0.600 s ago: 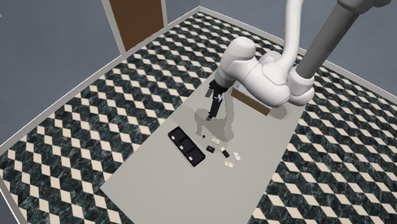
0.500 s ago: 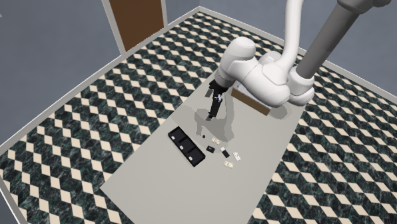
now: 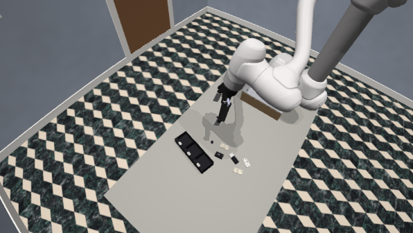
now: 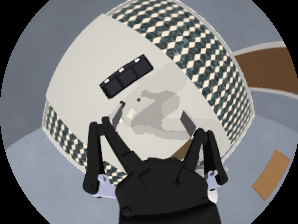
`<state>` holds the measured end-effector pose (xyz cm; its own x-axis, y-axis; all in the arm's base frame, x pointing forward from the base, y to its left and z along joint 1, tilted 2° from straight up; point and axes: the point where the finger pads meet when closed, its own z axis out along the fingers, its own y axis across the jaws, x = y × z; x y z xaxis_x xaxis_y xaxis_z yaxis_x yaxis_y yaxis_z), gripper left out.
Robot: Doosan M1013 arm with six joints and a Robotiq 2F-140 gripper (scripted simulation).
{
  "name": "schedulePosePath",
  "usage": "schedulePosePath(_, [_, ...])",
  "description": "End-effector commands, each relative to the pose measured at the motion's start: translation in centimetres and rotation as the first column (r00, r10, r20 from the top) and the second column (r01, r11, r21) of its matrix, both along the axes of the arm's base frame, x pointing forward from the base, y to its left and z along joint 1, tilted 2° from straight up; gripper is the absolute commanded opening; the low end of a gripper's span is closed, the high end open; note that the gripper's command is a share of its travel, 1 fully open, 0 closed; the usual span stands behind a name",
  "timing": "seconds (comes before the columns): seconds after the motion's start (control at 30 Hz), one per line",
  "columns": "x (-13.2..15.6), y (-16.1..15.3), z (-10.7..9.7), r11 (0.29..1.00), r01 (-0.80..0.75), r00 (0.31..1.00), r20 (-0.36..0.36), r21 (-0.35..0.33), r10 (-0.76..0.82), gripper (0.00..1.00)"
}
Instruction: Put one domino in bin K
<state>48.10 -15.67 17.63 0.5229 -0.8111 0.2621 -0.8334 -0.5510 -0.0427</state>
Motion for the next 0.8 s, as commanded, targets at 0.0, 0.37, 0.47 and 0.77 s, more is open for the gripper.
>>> schedulePosePath(0.0, [0.0,0.0,-1.6,1.0,0.0,1.0,0.0,0.0,0.0,0.05])
schedulePosePath(0.37, [2.9,4.1,-3.2,0.945,-0.324,0.94,-0.097,0.042,0.326,0.05])
schedulePosePath(0.47, [3.6,5.3,-3.2,0.915,-0.399,0.908,-0.114,0.058,0.404,0.05])
schedulePosePath(0.77, [6.2,10.0,-3.2,0.721,-0.678,0.706,-0.149,0.14,0.693,0.05])
